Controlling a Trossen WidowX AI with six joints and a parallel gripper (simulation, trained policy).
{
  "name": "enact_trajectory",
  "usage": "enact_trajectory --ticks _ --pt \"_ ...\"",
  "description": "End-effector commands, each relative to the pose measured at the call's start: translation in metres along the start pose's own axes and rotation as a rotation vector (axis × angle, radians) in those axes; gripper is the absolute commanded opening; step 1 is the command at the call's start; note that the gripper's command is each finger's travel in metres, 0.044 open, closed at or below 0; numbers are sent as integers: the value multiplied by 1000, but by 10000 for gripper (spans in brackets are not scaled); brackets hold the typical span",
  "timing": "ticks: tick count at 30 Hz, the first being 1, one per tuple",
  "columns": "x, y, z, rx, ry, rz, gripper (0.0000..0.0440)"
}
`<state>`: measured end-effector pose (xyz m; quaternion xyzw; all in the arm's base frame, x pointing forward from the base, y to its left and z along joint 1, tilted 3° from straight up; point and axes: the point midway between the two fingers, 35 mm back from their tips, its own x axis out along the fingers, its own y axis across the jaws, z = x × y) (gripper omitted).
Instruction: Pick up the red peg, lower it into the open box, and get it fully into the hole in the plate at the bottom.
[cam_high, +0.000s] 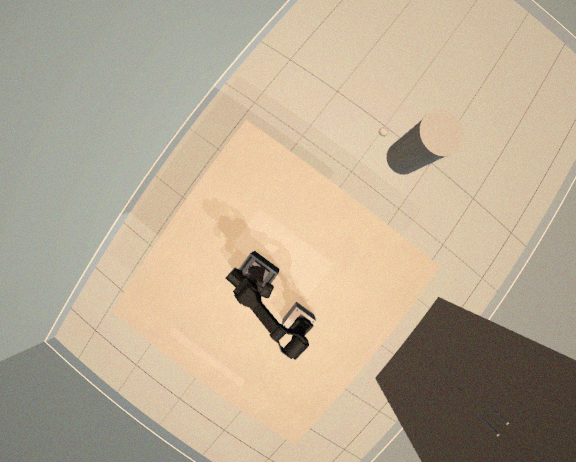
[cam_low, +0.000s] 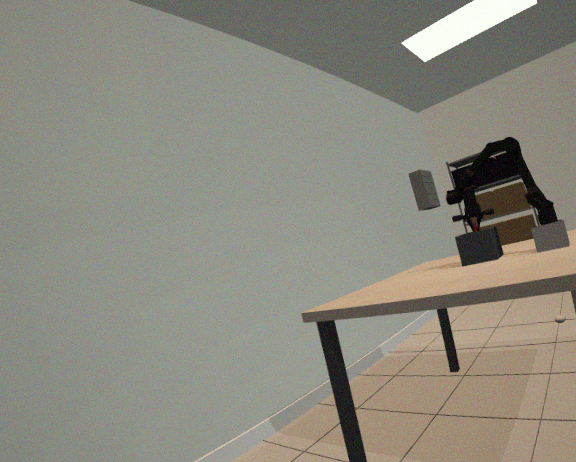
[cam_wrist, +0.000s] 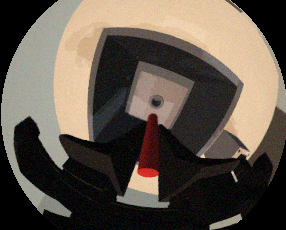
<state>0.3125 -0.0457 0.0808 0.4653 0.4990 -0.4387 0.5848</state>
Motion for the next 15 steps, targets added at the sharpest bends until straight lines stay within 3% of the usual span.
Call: enact_trajectory --ticks 1,15 --pt "6 0 3 -4 9 -2 0" --pt "39 1 11 -40 26 -22 0"
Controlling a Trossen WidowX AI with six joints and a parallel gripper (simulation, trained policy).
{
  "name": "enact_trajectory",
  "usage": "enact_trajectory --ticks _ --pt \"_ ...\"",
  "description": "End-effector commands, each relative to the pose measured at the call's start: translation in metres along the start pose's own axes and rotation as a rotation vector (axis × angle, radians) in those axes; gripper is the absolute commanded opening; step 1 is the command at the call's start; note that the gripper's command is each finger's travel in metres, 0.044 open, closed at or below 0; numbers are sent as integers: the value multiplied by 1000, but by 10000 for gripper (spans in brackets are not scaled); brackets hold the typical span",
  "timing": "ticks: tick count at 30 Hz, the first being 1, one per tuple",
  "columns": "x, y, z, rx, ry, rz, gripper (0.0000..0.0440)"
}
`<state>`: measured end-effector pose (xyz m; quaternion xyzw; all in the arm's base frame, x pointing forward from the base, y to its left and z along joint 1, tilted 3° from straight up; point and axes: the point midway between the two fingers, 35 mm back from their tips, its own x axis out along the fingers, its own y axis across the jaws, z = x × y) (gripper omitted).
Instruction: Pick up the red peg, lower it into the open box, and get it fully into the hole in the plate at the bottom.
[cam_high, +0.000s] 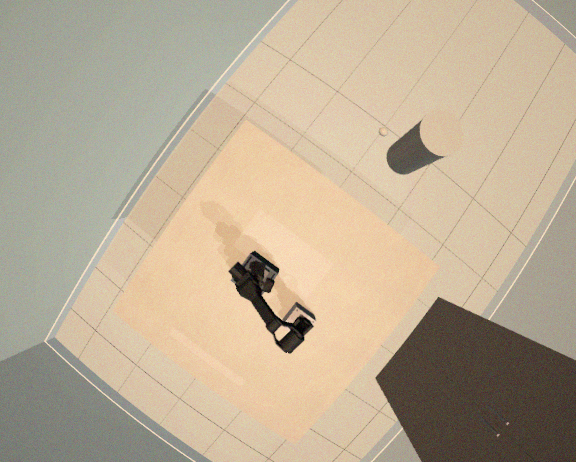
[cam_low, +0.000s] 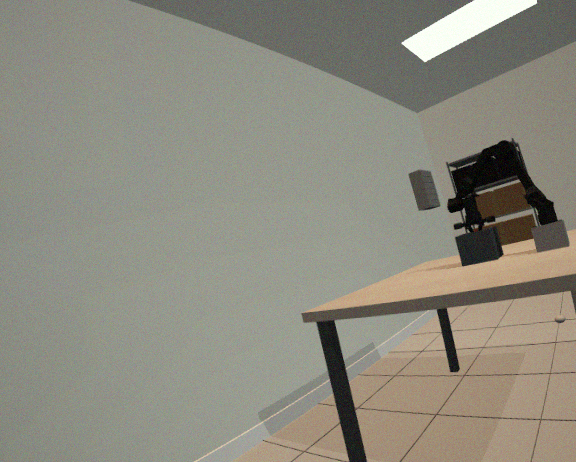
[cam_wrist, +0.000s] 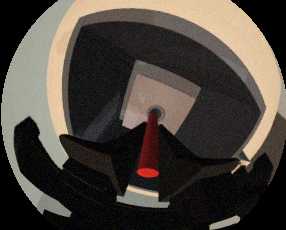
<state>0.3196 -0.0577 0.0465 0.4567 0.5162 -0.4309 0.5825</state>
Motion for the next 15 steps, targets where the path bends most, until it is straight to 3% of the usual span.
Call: enact_trajectory --ticks 1,7,15 --pt "5 0 1 -13 3 -8 4" --pt "14 -1 2 -35 12 -33 94" --pt "5 7 1 -21 100 -14 152"
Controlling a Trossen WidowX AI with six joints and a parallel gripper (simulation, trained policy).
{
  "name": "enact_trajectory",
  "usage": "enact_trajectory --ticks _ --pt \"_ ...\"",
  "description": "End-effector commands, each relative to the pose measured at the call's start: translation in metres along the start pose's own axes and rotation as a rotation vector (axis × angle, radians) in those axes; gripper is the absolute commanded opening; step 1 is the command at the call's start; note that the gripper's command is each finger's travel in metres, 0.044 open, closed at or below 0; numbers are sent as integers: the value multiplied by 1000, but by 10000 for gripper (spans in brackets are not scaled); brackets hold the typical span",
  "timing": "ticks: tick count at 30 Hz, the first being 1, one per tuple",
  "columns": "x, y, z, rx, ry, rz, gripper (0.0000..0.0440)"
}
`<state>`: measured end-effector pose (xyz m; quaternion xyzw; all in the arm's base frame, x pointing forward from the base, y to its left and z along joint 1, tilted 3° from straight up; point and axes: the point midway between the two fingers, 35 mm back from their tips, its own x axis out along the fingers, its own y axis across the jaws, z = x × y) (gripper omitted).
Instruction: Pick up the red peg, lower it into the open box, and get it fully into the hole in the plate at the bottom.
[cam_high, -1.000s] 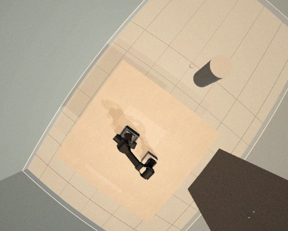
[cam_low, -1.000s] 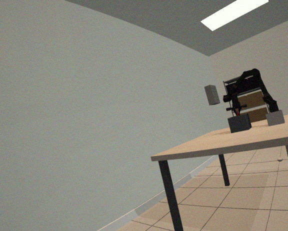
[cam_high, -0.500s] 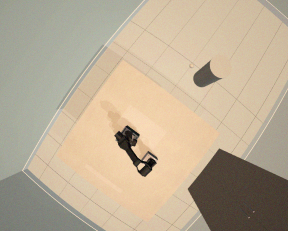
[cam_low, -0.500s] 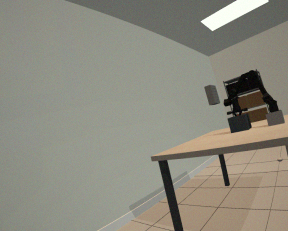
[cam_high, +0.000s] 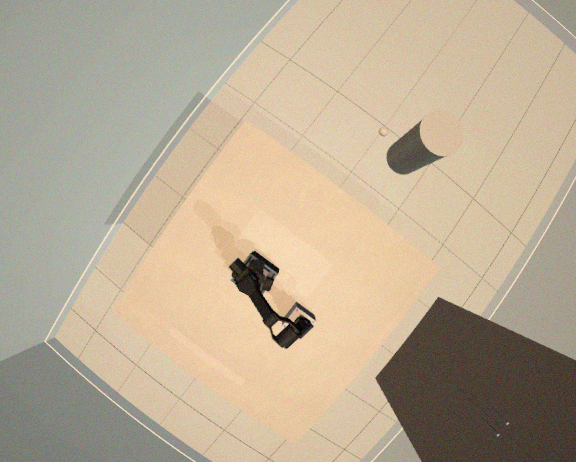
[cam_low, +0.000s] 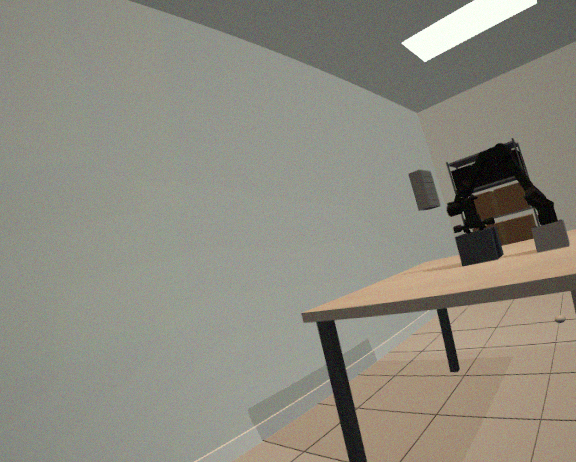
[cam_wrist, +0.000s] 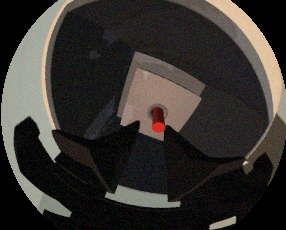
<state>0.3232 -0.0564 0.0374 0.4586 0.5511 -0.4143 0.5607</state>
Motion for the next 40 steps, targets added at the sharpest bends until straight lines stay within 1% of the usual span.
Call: enact_trajectory --ticks 1,13,26,28,31,34,36,40 --pt "-7 4 2 8 33 20 152" --pt "-27 9 4 36 160 62 195" --pt "-49 14 14 58 223 118 231" --pt "-52 15 16 59 227 127 219" --pt "-57 17 20 56 228 145 172" --pt "-61 20 26 48 225 171 143" --pt "-64 24 29 40 224 191 132" --pt "-70 29 35 28 228 225 126"
